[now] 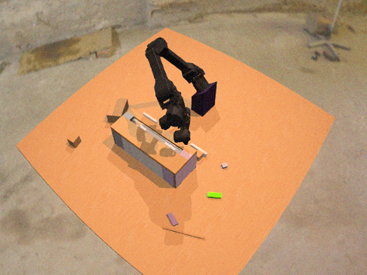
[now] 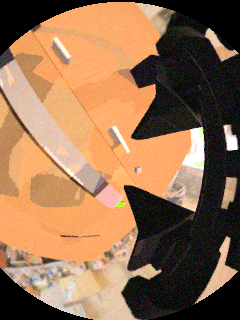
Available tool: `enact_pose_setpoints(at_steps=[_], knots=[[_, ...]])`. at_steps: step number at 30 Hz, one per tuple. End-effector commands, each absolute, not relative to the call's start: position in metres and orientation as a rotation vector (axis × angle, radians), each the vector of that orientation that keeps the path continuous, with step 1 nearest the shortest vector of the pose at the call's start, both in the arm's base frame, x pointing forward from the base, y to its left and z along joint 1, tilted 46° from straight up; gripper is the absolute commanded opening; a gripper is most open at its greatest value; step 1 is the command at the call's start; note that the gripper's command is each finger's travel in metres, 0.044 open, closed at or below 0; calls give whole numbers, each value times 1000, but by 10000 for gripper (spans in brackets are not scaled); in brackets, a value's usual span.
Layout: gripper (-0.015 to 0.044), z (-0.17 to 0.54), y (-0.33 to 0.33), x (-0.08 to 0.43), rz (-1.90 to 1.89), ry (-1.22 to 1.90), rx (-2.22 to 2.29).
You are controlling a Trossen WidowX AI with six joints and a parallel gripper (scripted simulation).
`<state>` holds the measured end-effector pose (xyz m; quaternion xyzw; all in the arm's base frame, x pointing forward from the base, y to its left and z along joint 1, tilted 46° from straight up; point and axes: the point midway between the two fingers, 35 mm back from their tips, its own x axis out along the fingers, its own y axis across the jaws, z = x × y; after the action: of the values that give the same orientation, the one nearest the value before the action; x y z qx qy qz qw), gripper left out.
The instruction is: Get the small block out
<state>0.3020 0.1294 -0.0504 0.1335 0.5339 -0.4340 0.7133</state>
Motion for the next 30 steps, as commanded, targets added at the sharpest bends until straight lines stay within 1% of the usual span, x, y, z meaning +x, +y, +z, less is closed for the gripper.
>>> enact_pose_setpoints(at_steps=[1, 4, 15, 30], knots=[[285, -58, 142, 294, -465, 1381, -388], [285, -60, 146, 290, -253, 1431, -675], [285, -65, 153, 282, 190, 1466, -1276], [285, -70, 163, 272, 828, 1375, -2068]])
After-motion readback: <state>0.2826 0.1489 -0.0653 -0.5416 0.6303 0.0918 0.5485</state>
